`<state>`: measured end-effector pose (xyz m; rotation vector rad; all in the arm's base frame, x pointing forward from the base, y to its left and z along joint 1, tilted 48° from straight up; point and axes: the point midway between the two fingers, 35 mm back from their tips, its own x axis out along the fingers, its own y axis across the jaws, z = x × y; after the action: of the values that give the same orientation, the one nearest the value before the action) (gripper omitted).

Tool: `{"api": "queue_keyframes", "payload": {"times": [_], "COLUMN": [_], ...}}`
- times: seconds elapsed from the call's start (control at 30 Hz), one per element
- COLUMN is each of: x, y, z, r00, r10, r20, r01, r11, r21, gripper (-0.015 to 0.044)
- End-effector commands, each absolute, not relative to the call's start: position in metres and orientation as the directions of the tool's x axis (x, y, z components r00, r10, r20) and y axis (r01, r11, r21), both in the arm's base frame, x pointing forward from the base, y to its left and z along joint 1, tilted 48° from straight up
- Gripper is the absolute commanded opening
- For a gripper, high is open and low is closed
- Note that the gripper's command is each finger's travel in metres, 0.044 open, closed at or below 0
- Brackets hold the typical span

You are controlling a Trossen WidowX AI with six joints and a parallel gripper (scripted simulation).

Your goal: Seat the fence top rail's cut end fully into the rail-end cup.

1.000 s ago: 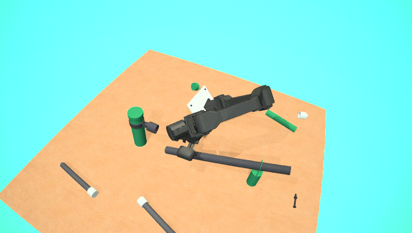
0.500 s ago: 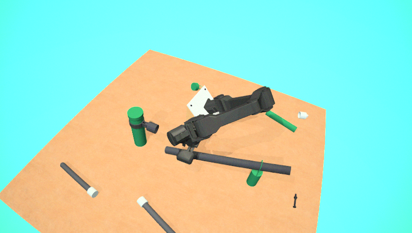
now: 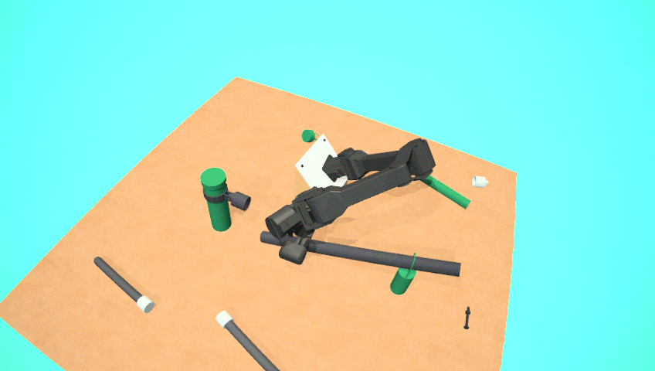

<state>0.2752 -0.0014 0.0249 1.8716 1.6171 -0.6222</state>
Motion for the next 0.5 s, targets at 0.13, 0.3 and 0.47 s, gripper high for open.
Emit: {"api": "queue_keyframes", "payload": {"times": [0.13, 0.3, 0.47], "x": [0.2752, 0.2752, 0.2752], "y": [0.0087, 0.0095, 0.0095], "z": [0.0169, 0.0163, 0.0163], "r00": [0.152, 0.152, 0.152], "r10": [0.722, 0.722, 0.722], "r20": [-0.675, -0.675, -0.675], "r01": [0.988, 0.988, 0.988], "r11": [-0.097, -0.097, -0.097], "r21": [0.120, 0.120, 0.120], "gripper": [0.0440, 0.0361, 0.0230]}}
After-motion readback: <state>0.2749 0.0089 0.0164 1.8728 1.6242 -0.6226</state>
